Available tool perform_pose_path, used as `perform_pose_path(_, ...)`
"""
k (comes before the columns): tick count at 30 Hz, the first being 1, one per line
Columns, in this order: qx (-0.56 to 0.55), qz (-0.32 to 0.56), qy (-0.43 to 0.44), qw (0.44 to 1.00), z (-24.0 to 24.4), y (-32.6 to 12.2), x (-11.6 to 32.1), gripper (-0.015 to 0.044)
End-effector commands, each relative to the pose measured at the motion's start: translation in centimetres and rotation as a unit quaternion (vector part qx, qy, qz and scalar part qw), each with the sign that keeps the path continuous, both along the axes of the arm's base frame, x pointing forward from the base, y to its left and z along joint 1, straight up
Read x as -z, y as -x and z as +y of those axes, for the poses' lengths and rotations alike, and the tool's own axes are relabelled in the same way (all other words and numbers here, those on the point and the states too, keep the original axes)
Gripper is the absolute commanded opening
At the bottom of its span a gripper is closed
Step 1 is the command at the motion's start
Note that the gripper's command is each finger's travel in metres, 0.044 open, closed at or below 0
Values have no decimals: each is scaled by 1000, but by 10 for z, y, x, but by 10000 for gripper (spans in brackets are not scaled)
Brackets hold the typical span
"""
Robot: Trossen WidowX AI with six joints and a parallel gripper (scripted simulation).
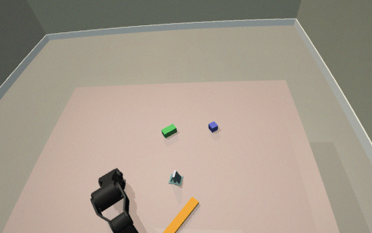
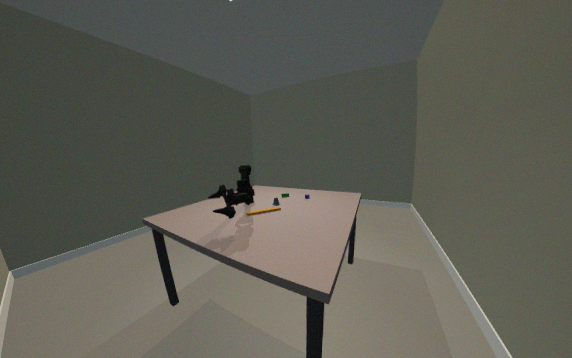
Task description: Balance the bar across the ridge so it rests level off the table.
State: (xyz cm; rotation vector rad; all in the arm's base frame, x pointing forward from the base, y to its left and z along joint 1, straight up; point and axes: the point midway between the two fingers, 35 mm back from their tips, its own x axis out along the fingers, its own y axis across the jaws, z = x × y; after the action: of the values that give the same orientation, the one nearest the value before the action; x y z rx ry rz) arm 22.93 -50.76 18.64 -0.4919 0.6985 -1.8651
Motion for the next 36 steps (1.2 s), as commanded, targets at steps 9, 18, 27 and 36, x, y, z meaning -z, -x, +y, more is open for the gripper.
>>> perform_pose_path(9, -76, 94, -83, 989, 10, -27, 6, 315)
perform_pose_path(18, -170, 198, -179, 949, 32, -54, 20, 315)
perform_pose_path(27, -264, 290, -267, 880, 67, -73, 37, 315)
perform_pose_path(36, -354, 360, -343, 792, 113, -80, 53, 315)
